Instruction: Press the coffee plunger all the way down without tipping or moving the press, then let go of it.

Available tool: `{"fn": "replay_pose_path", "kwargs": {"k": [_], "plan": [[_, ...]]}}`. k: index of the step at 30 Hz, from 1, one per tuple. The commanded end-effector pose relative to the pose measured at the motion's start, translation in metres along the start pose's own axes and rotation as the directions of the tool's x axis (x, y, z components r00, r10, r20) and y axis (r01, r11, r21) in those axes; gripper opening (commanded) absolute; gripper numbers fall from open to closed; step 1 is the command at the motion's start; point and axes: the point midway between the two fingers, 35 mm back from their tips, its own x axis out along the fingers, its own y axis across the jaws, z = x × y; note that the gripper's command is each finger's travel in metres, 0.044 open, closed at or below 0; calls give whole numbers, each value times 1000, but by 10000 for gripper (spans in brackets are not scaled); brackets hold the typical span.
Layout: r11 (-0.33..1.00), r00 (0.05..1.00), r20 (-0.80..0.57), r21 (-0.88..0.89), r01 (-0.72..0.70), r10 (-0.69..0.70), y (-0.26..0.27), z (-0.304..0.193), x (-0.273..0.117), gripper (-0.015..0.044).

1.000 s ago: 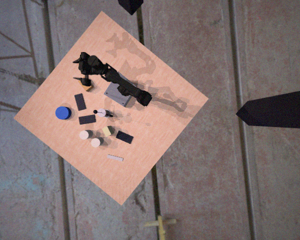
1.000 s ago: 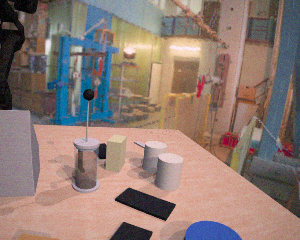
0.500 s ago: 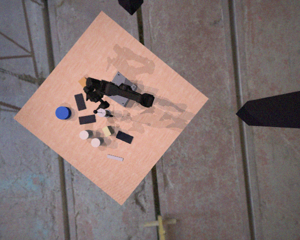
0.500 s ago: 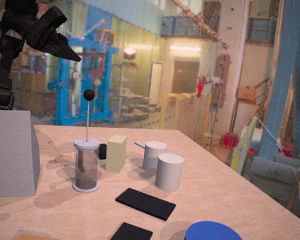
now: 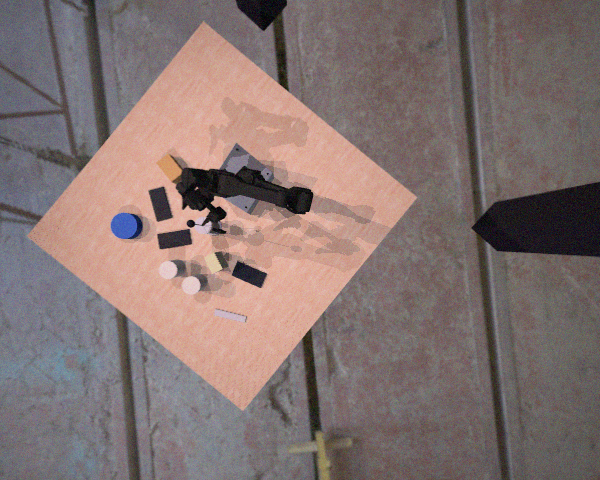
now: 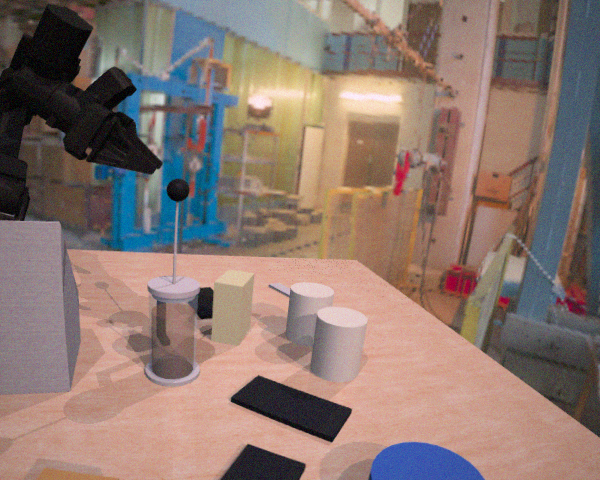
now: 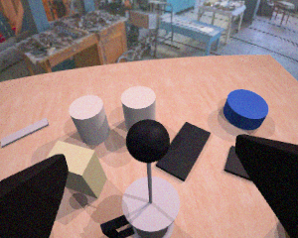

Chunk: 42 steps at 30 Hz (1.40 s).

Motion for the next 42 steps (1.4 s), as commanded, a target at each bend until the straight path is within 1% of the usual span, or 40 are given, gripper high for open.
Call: {"fn": "replay_pose_path", "kwargs": {"k": [1,27,39,42], "plan": [[1000,1000,-3,3,1,-1,0,-5,4,440],[1000,1000,1,3,-1,1,1,-5,43,440],[1000,1000,1,3,-1,1,1,-5,43,125],[1000,1000,1,3,-1,1,1,-5,43,125]]}}
